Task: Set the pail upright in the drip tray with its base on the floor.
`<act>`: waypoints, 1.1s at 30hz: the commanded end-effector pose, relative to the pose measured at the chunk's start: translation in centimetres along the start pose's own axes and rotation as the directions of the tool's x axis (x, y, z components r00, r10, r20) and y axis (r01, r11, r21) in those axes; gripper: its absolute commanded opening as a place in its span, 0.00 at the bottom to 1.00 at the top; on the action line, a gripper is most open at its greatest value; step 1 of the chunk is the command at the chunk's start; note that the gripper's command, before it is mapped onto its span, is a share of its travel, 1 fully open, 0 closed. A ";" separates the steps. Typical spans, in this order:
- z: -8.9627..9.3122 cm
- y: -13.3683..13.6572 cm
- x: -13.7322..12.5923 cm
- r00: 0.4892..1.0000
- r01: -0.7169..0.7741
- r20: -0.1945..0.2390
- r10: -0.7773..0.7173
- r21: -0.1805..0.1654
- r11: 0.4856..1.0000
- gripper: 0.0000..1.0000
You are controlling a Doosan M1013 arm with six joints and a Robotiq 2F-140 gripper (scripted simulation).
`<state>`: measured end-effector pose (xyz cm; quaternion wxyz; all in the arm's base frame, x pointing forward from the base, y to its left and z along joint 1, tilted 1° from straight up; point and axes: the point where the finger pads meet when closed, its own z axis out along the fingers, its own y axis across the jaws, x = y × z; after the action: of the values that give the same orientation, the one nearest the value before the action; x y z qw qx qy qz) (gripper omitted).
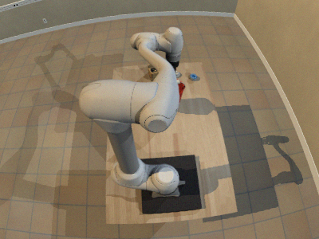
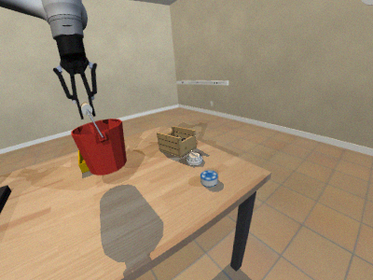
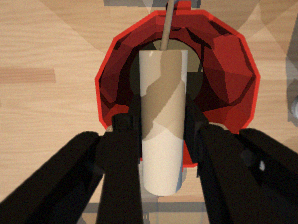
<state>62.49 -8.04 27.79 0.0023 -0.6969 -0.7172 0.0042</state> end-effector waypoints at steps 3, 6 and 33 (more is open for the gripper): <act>-0.3 -0.1 0.4 1.000 0.000 0.005 0.000 -0.001 1.000 0.10; -0.2 -0.1 0.5 1.000 0.002 0.005 -0.002 -0.001 1.000 0.10; -0.2 -0.3 3.7 1.000 0.000 0.004 0.000 -0.003 1.000 0.10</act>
<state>62.19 -5.08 27.82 0.0025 -0.6972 -0.7168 0.0046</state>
